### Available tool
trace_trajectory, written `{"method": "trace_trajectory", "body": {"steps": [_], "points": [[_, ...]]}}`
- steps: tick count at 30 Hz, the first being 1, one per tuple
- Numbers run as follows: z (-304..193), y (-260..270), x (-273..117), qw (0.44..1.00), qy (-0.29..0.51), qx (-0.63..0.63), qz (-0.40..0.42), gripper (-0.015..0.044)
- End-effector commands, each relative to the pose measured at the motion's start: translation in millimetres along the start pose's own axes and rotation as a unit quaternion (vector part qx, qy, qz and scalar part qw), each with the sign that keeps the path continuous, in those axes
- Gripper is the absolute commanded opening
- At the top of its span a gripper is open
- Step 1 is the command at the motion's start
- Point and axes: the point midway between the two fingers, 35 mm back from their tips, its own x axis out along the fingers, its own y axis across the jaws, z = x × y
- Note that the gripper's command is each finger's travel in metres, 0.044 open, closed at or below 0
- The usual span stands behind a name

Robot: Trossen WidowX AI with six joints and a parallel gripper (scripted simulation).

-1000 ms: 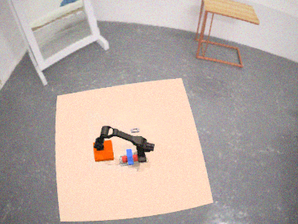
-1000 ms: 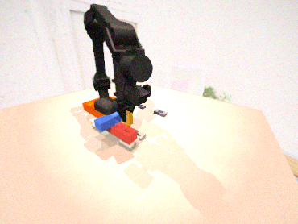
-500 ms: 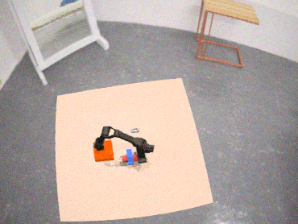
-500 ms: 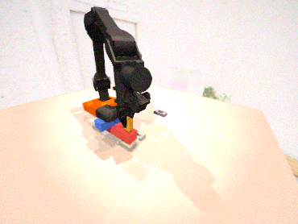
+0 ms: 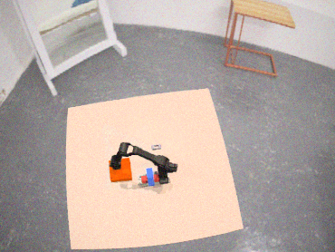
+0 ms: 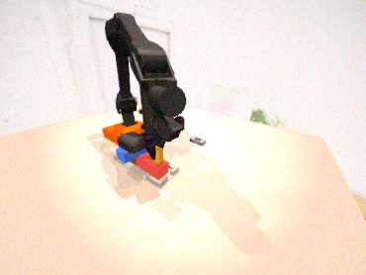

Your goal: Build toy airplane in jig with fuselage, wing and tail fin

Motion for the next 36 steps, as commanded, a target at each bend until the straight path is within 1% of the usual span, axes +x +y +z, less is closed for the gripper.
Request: {"method": "trace_trajectory", "body": {"steps": [1,2,12,22,24,27,29,36], "points": [[0.1,0.0,-0.3,1.0,0.0,0.0,0.0,0.0],[0.1,0.0,-0.3,1.0,0.0,0.0,0.0,0.0],[0.1,0.0,-0.3,1.0,0.0,0.0,0.0,0.026],[0.7,-0.2,-3.1,1.0,-0.001,0.0,-0.001,0.026],[3.7,-1.1,-24.7,1.0,-0.003,0.002,-0.004,0.026],[3.6,-0.7,-70.2,1.0,-0.002,0.001,-0.004,0.026],[1.0,0.4,-88.9,1.0,0.001,-0.002,-0.003,0.026],[3.9,0.5,-91.2,1.0,0.002,-0.002,-0.002,0.026]]}}
